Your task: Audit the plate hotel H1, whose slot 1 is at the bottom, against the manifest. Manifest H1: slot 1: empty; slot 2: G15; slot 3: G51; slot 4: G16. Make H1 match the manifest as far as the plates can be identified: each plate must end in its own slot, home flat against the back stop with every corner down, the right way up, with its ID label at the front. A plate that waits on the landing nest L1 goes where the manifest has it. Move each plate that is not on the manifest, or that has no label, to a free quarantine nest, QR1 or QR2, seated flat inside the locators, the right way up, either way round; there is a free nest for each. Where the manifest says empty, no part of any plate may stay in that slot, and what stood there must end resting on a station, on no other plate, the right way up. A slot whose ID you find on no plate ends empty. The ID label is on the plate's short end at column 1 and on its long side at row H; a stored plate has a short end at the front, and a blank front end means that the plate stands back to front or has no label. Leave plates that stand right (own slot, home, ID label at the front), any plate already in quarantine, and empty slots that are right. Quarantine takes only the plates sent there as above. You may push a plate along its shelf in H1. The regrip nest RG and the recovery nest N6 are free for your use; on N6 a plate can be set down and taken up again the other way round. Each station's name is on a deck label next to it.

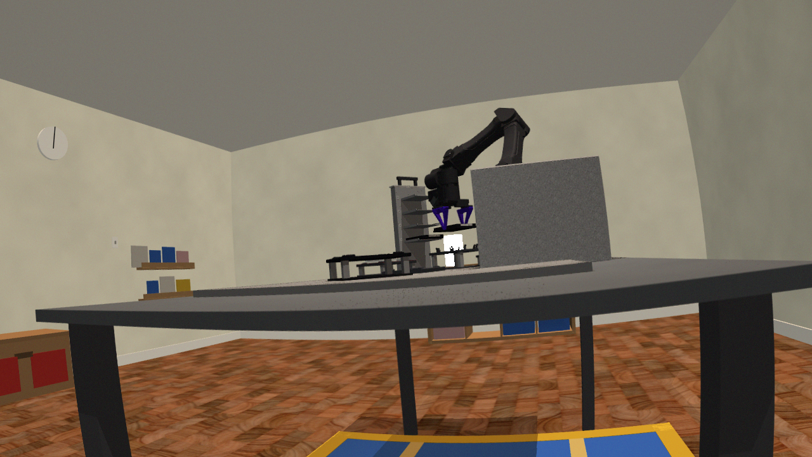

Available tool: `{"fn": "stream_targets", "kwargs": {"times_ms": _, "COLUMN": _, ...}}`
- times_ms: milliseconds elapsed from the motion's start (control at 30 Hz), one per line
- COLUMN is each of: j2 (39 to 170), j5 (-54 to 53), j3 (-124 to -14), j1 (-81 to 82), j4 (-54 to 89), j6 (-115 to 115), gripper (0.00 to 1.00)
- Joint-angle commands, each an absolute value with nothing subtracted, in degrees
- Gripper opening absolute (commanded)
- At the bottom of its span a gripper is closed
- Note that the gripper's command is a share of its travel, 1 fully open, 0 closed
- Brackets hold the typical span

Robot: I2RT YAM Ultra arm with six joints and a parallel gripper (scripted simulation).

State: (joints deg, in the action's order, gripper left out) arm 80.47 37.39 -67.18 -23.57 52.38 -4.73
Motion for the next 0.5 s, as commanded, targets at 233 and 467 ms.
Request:
{"fn": "stream_targets", "kwargs": {"times_ms": 233, "j2": 79.9, "j5": 37.3, "j3": -67.0, "j1": -23.5, "j4": 52.2, "j6": -4.6, "gripper": 0.86}}
{"fn": "stream_targets", "kwargs": {"times_ms": 467, "j2": 79.7, "j5": 37.2, "j3": -66.6, "j1": -23.7, "j4": 51.8, "j6": -4.3, "gripper": 0.86}}
